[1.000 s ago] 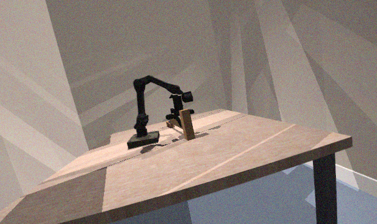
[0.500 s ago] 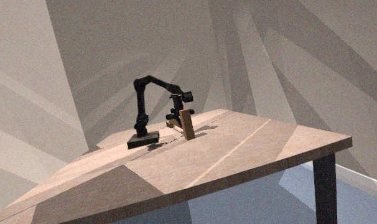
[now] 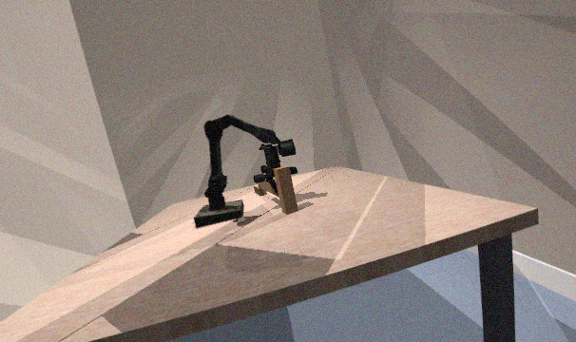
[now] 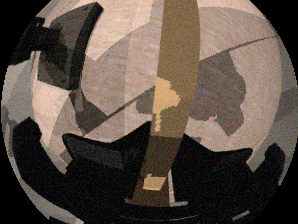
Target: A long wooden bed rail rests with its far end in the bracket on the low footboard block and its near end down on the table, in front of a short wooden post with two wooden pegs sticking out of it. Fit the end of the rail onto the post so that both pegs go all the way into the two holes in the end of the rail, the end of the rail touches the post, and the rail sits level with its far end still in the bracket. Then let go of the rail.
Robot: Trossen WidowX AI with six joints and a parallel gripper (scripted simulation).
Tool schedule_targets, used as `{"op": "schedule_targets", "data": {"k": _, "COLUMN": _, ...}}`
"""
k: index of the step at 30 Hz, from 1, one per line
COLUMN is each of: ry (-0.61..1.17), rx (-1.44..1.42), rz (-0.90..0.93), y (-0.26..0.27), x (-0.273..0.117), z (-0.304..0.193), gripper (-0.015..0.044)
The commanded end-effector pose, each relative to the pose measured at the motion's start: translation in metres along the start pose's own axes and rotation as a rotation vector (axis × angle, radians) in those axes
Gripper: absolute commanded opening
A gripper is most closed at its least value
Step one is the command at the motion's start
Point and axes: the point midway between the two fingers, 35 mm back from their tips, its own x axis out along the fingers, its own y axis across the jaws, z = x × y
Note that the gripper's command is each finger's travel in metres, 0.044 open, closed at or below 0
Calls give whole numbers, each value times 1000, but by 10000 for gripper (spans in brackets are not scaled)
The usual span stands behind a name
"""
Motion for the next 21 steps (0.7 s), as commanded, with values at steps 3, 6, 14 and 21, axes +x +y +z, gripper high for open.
{"op": "schedule_targets", "data": {"k": 3, "ry": 10, "rx": -3, "rz": -13, "y": -4, "x": -4, "z": -5, "gripper": 0}}
{"op": "schedule_targets", "data": {"k": 6, "ry": 10, "rx": -3, "rz": -13, "y": -4, "x": -4, "z": -6, "gripper": 0}}
{"op": "schedule_targets", "data": {"k": 14, "ry": 10, "rx": -3, "rz": -13, "y": -4, "x": -3, "z": -8, "gripper": 0}}
{"op": "schedule_targets", "data": {"k": 21, "ry": 10, "rx": -3, "rz": -13, "y": -3, "x": -4, "z": -10, "gripper": 0}}
